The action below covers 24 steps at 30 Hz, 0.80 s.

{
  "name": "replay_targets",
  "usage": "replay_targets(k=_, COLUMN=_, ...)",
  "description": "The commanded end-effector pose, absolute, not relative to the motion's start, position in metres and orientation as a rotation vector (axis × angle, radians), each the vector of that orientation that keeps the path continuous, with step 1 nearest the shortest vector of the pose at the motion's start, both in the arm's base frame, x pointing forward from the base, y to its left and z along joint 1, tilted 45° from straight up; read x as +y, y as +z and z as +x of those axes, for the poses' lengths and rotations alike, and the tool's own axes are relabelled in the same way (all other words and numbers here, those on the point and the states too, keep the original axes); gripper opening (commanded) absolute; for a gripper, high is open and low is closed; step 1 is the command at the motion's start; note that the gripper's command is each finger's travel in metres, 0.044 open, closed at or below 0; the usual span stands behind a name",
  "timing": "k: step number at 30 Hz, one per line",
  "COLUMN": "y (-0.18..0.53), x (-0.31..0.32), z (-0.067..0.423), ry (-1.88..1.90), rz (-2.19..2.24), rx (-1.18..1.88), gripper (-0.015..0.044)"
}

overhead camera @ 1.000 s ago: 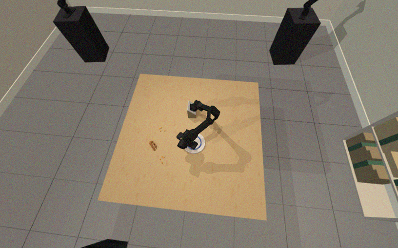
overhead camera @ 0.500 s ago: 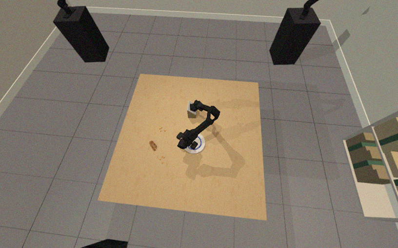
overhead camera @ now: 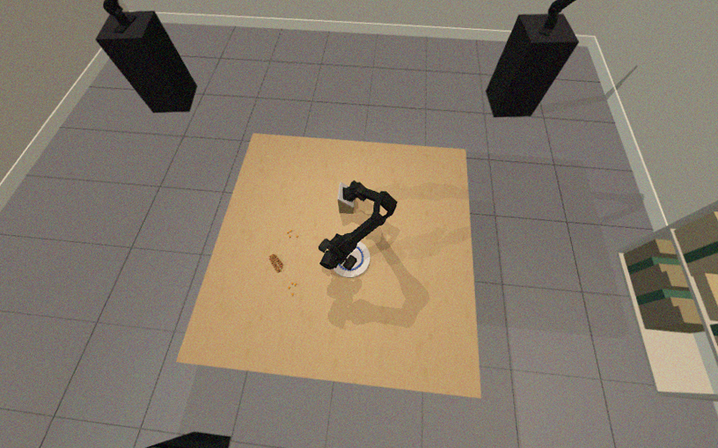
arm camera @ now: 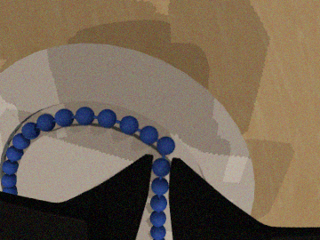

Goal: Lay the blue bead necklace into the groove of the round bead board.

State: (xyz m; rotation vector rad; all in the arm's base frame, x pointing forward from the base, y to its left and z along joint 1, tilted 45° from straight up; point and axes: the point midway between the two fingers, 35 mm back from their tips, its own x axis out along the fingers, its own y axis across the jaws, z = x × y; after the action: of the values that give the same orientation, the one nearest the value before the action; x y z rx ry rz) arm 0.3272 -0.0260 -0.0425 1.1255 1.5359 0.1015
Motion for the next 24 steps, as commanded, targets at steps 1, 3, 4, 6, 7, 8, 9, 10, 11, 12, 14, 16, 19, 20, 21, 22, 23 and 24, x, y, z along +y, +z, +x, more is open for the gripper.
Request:
replay_targets(k=1, y=-0.0422, x=-0.0262, z=0.3275, ry=0.102, rz=1.125, rx=1.535, gripper=0.0000)
replay_targets(k=3, y=-0.0422, x=-0.0262, z=0.3275, ry=0.102, rz=1.125, rx=1.535, gripper=0.0000)
replay_targets(k=4, y=-0.0422, x=-0.0262, z=0.3275, ry=0.102, rz=1.125, rx=1.535, gripper=0.0000)
replay_targets(k=6, y=-0.0422, x=-0.0262, z=0.3275, ry=0.102, rz=1.125, rx=1.535, gripper=0.0000)
replay_targets(k=7, y=-0.0422, x=-0.0262, z=0.3275, ry=0.102, rz=1.125, rx=1.535, gripper=0.0000)
replay_targets(k=8, y=-0.0422, x=-0.0262, z=0.3275, ry=0.102, rz=1.125, rx=1.535, gripper=0.0000)
replay_targets(k=9, y=-0.0422, x=-0.0262, z=0.3275, ry=0.102, rz=1.125, rx=1.535, gripper=0.0000)
replay_targets(k=10, y=-0.0422, x=-0.0262, z=0.3275, ry=0.102, rz=1.125, rx=1.535, gripper=0.0000)
replay_targets(k=11, y=-0.0422, x=-0.0262, z=0.3275, ry=0.102, rz=1.125, rx=1.535, gripper=0.0000)
replay_targets(k=12, y=-0.0422, x=-0.0262, z=0.3275, ry=0.102, rz=1.125, rx=1.535, gripper=0.0000)
replay_targets(k=14, y=-0.0422, x=-0.0262, z=0.3275, ry=0.102, rz=1.125, rx=1.535, gripper=0.0000)
replay_targets(k=16, y=-0.0409, x=-0.0274, z=0.3269, ry=0.101, rz=1.127, rx=1.536, gripper=0.0000)
replay_targets(k=19, y=-0.0380, x=-0.0298, z=0.3255, ry=0.101, rz=1.131, rx=1.537, gripper=0.0000)
replay_targets(k=20, y=-0.0380, x=-0.0298, z=0.3255, ry=0.101, rz=1.131, rx=1.537, gripper=0.0000)
replay_targets(k=21, y=-0.0380, x=-0.0298, z=0.3255, ry=0.101, rz=1.131, rx=1.537, gripper=0.0000)
replay_targets(k=22, y=-0.0380, x=-0.0298, z=0.3255, ry=0.101, rz=1.131, rx=1.537, gripper=0.0000)
replay_targets(k=23, y=-0.0383, x=-0.0301, z=0.3254, ry=0.101, rz=1.131, rx=1.537, gripper=0.0000)
replay_targets(k=24, y=-0.0393, x=-0.0310, z=0.3250, ry=0.101, rz=1.131, rx=1.537, gripper=0.0000)
